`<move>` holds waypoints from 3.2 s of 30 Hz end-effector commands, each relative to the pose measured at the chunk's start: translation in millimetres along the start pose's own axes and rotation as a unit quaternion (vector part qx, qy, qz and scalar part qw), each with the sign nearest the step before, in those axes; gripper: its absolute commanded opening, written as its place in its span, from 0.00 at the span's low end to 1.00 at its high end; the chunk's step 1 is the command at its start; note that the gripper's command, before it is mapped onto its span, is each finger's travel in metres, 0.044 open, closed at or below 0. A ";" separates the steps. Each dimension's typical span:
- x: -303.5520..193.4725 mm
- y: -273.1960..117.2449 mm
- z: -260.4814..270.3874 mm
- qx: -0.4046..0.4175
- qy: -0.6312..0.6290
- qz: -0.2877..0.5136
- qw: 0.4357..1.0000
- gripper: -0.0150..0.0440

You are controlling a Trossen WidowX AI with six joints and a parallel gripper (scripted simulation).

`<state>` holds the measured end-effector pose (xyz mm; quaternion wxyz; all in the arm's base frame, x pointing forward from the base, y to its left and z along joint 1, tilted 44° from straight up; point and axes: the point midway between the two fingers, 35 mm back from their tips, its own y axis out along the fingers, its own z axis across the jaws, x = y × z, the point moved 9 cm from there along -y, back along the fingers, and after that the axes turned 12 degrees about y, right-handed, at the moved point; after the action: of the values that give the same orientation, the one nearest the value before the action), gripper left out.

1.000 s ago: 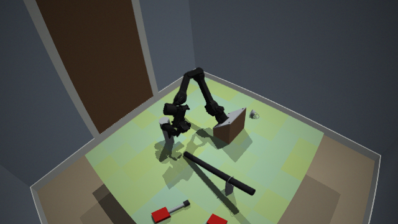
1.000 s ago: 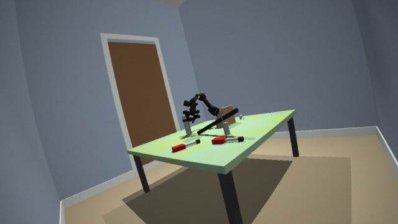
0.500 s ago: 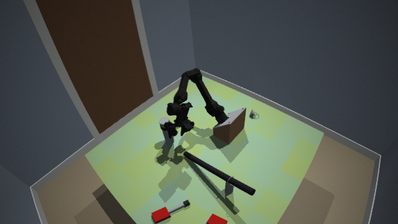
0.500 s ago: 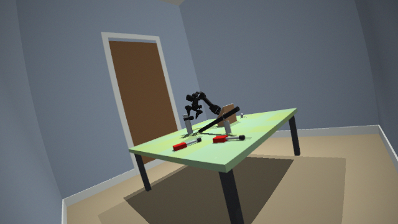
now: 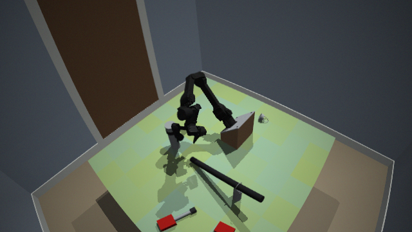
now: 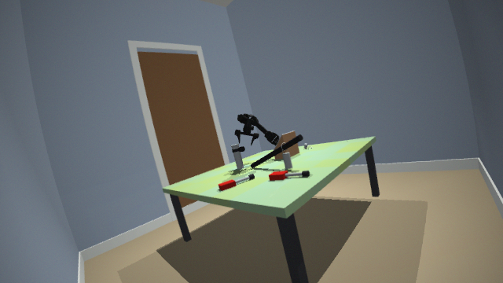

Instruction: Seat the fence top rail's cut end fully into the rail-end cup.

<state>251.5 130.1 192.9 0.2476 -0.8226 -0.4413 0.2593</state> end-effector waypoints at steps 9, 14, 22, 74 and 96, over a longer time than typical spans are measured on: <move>67.2 -56.0 40.0 0.004 0.424 -0.003 0.905 1.00; 70.3 -59.6 43.0 0.004 0.460 -0.004 0.888 1.00; 70.3 -59.6 43.0 0.004 0.460 -0.004 0.888 1.00; 86.4 86.8 83.8 -0.136 0.939 0.214 0.233 1.00; 74.7 118.1 95.3 -0.136 0.939 0.213 0.233 1.00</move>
<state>296.2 158.4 36.5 0.3072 -0.5587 0.2724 -0.7206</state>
